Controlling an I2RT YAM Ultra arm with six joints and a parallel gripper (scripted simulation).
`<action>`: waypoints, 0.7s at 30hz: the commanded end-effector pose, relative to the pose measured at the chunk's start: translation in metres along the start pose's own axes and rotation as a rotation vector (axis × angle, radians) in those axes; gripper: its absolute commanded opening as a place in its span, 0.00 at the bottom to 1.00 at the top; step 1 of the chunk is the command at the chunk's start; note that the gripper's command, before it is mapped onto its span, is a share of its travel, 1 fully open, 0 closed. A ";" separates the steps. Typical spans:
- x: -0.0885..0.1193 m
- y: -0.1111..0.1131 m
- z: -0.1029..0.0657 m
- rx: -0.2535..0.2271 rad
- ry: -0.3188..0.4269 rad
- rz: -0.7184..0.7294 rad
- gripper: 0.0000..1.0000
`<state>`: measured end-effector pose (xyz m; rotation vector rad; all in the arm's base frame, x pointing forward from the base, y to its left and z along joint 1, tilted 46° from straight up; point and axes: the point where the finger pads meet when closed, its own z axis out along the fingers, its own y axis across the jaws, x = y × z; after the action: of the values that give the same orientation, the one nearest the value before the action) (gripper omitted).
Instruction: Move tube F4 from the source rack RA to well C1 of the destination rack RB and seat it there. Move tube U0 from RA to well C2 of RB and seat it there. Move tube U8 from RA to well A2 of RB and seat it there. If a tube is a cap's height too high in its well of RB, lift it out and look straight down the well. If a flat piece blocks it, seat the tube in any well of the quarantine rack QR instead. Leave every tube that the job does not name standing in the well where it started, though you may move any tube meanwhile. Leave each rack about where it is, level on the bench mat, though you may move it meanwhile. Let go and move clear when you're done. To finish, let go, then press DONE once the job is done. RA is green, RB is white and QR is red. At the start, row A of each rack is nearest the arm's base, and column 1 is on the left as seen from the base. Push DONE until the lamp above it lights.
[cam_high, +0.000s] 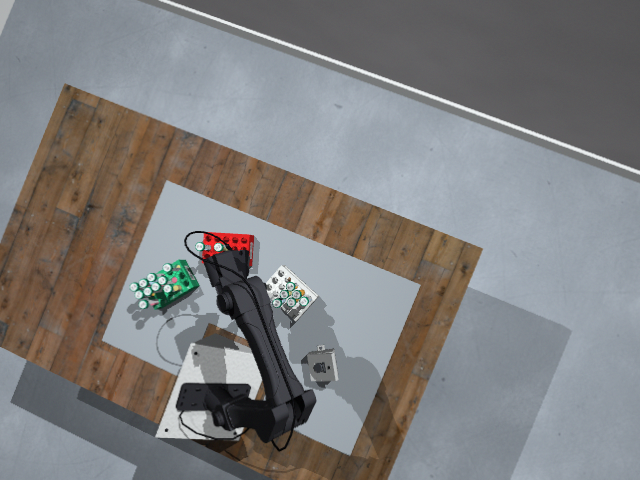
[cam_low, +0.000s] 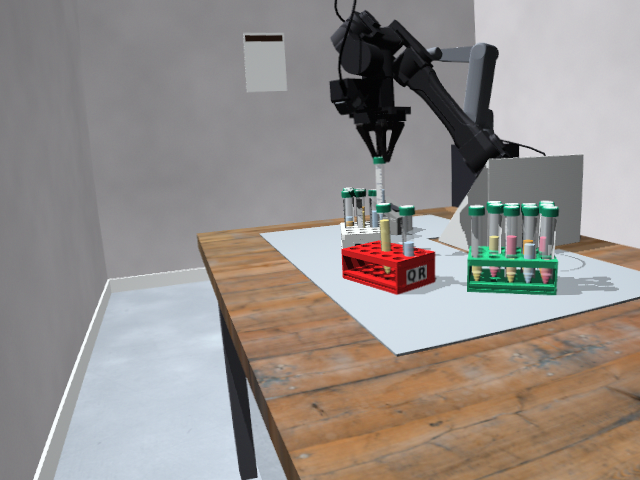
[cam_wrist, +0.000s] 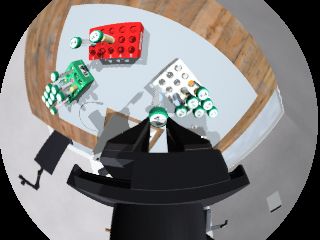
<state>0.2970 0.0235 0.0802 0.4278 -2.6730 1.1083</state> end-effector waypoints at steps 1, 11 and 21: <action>-0.008 -0.010 -0.006 0.016 -0.012 -0.012 0.00; -0.018 -0.019 -0.006 0.016 -0.012 -0.012 0.00; -0.027 -0.028 -0.006 0.016 -0.012 -0.012 0.00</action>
<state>0.3260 0.0116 0.0875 0.4217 -2.6767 1.1078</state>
